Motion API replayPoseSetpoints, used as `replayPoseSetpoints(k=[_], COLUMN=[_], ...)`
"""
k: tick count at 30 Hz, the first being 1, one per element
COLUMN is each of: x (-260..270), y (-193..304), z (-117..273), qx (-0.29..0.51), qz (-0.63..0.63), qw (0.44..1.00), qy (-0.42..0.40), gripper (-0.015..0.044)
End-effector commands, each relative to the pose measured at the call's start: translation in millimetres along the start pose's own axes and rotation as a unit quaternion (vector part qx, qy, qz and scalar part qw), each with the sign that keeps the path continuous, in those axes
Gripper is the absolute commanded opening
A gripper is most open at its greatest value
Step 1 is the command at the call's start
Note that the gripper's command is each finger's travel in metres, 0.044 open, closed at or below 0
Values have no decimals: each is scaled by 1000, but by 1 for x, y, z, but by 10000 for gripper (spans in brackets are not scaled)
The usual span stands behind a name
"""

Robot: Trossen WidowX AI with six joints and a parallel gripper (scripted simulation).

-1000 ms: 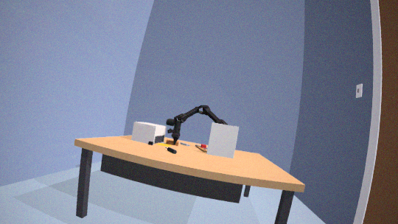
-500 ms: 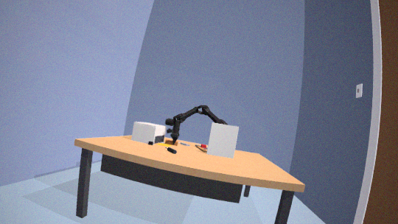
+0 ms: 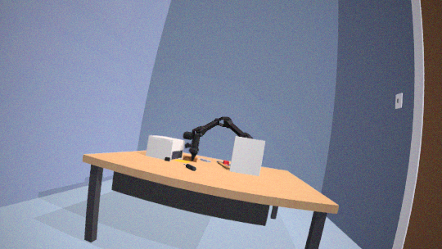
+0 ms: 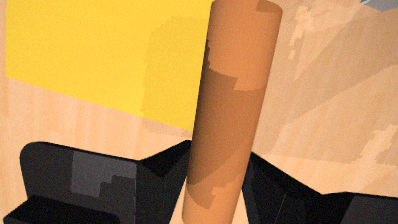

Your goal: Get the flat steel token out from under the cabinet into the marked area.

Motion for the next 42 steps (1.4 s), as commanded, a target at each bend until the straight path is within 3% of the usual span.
replayPoseSetpoints(k=[1, 42], x=[9, 41], y=[0, -2], z=[-1, -1], qx=[-1, -1], qz=[1, 1], qw=[1000, 1000], qy=[-5, -5], gripper=[0, 0])
Point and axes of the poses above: the point midway between the two fingers, 35 mm back from their tips, its own z axis back along the fingers, its own x axis across the jaws, y = z × x, the point moved 7 cm from there along z, back along the fingers, and after that the axes turned 4 degrees about z, right-handed, at the moved point
